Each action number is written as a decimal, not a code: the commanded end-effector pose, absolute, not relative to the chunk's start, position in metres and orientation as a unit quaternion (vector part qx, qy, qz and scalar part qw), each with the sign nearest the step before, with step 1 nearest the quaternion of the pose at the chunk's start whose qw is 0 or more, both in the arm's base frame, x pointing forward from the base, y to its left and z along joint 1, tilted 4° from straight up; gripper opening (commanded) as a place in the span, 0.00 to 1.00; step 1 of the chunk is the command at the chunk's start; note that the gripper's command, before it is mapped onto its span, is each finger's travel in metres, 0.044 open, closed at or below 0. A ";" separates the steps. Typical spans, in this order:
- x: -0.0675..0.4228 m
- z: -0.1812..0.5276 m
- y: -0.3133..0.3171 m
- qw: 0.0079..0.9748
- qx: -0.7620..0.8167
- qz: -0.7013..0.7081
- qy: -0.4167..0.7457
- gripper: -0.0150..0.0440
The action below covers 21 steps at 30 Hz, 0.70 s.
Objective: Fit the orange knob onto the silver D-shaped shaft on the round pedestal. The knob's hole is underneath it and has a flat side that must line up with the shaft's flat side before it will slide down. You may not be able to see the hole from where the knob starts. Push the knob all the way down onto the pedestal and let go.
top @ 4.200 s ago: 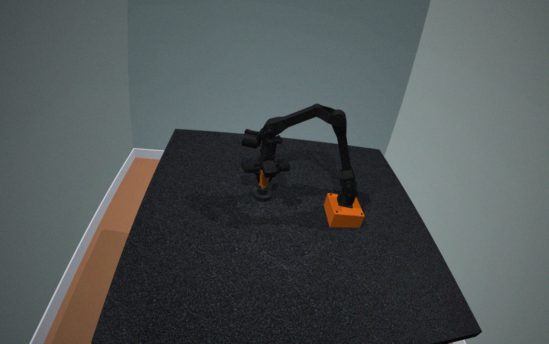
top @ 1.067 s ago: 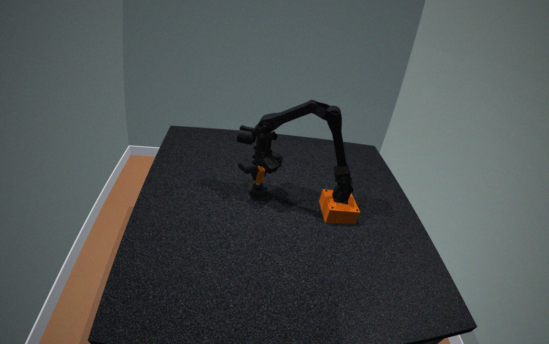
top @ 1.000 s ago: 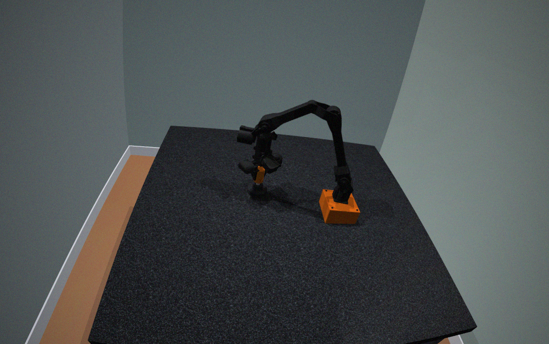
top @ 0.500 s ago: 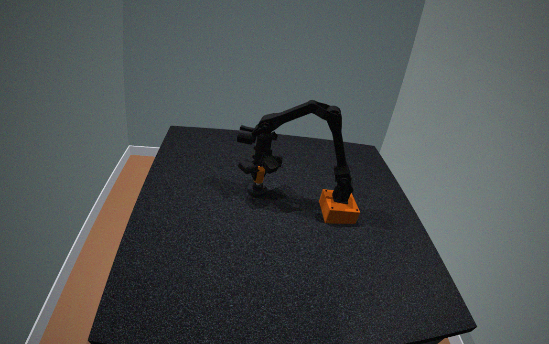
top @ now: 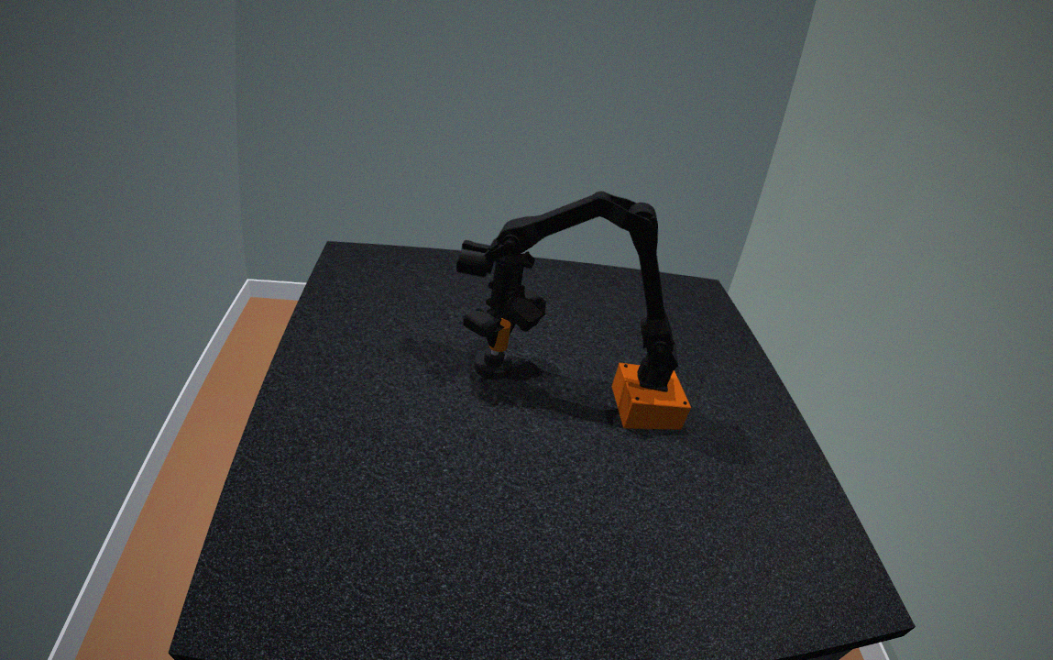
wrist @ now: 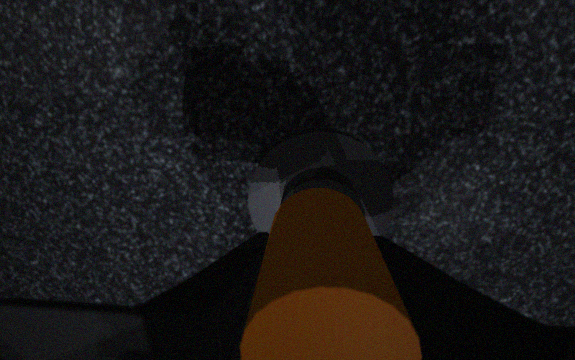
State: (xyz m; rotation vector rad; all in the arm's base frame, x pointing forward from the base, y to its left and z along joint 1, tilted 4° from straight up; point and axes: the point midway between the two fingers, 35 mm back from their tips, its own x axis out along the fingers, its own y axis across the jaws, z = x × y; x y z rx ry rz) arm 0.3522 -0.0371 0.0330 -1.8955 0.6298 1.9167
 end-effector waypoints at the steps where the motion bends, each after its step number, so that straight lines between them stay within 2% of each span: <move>1: 0.353 0.035 -0.038 0.178 -0.678 0.680 0.218 0.25; 21: 0.357 0.029 -0.039 0.178 -0.678 0.679 0.218 0.25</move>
